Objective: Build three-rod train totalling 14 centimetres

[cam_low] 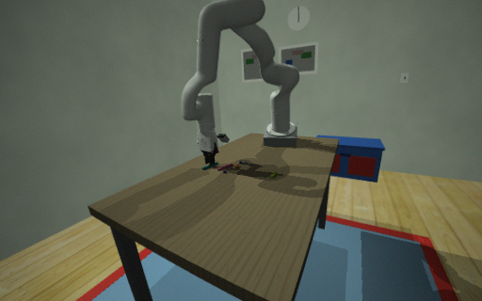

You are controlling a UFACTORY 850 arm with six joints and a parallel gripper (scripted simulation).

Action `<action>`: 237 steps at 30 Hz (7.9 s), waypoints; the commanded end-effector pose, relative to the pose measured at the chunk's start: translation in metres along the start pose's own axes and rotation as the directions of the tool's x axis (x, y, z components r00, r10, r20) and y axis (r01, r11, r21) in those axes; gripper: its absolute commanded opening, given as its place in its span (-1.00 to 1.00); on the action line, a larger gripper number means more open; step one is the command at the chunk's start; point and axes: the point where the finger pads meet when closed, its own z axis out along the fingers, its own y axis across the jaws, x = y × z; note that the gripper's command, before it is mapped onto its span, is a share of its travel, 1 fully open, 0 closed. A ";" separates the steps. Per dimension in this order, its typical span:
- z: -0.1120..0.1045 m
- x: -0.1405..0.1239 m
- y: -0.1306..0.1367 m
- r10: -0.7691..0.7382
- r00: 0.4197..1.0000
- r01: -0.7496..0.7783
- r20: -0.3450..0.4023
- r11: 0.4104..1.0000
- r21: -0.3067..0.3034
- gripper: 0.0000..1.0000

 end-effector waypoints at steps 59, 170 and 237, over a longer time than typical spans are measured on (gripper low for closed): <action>-0.001 -0.002 0.000 0.000 1.000 0.000 0.002 1.000 0.000 -0.51; -0.003 -0.002 0.000 0.000 1.000 0.000 0.002 1.000 0.000 -0.92; -0.084 0.125 0.192 0.992 0.127 -0.992 0.000 0.127 -0.003 -0.92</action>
